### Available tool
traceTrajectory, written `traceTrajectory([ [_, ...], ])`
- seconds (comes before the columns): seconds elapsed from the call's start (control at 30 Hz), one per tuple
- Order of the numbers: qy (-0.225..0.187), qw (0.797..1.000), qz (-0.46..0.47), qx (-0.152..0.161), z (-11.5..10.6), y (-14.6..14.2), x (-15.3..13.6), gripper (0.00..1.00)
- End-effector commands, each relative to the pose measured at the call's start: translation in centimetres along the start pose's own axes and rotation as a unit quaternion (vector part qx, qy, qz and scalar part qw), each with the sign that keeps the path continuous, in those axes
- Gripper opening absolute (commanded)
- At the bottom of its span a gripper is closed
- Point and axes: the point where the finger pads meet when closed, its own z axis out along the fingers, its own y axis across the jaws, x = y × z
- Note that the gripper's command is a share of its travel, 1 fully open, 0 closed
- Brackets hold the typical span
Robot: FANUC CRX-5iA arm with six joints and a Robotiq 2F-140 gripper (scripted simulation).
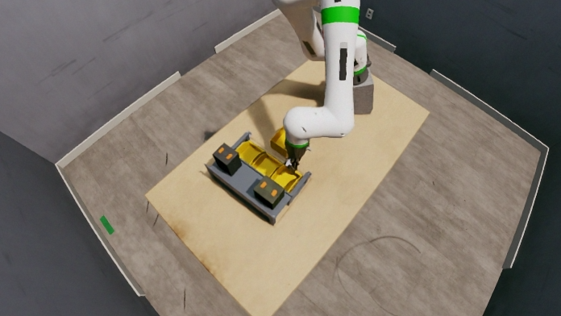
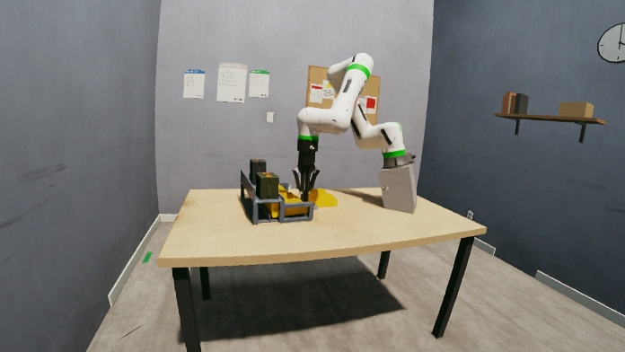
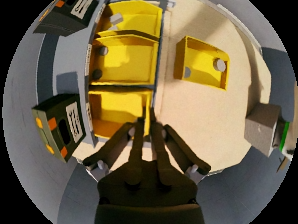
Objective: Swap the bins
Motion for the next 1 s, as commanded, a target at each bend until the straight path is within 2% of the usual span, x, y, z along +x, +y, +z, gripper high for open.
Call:
traceTrajectory([
  [0.0,0.000,1.000,0.000,0.001,-0.1,-0.1,0.0,0.10],
  [0.47,0.000,1.000,0.000,0.001,-0.1,0.4,0.0,0.10],
  [0.97,0.000,1.000,0.000,0.001,-0.1,2.4,0.0,0.10],
])
